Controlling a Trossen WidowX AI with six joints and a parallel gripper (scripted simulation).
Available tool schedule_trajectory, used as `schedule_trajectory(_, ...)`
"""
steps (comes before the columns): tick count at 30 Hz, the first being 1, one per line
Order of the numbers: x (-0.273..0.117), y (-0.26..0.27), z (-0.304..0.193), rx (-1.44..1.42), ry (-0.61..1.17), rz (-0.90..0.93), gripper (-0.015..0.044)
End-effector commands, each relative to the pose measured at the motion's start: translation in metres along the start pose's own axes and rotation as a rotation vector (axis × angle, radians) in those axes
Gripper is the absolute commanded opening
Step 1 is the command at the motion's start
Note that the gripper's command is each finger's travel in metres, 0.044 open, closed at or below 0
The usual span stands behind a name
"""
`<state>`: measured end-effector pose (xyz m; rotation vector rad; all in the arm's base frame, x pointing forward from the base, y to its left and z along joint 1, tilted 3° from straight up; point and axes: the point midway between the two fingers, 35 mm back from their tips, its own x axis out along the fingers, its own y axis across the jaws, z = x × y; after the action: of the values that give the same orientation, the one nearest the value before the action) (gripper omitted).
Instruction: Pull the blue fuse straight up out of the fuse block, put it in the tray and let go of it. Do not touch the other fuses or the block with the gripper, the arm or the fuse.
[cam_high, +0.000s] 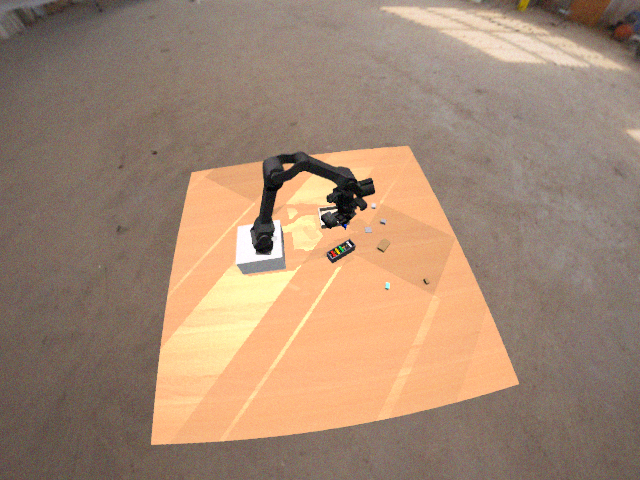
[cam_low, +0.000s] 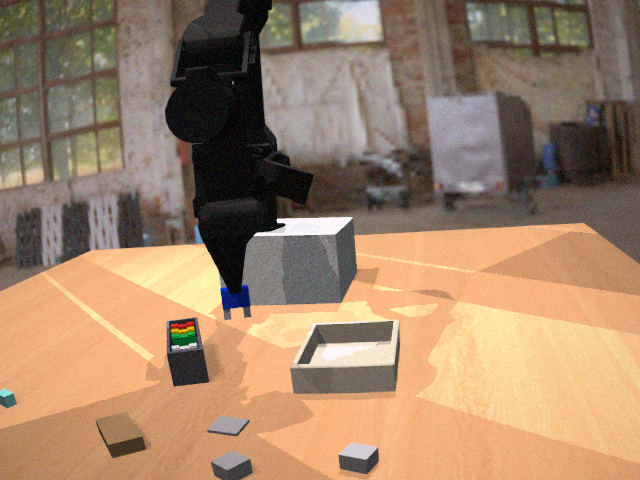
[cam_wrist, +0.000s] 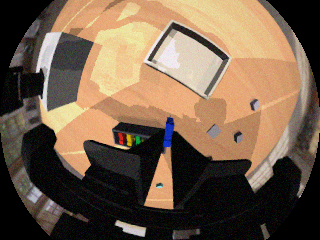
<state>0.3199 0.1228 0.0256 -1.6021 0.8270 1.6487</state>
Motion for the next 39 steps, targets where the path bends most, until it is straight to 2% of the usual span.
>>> schedule_trajectory(1, 0.001, -0.009, 0.022, 0.002, -0.005, 0.002, 0.0000)
schedule_trajectory(16, 0.000, -0.025, 0.110, 0.001, -0.015, 0.001, 0.0000)
schedule_trajectory(39, 0.030, -0.026, 0.112, 0.001, -0.016, 0.001, 0.0000)
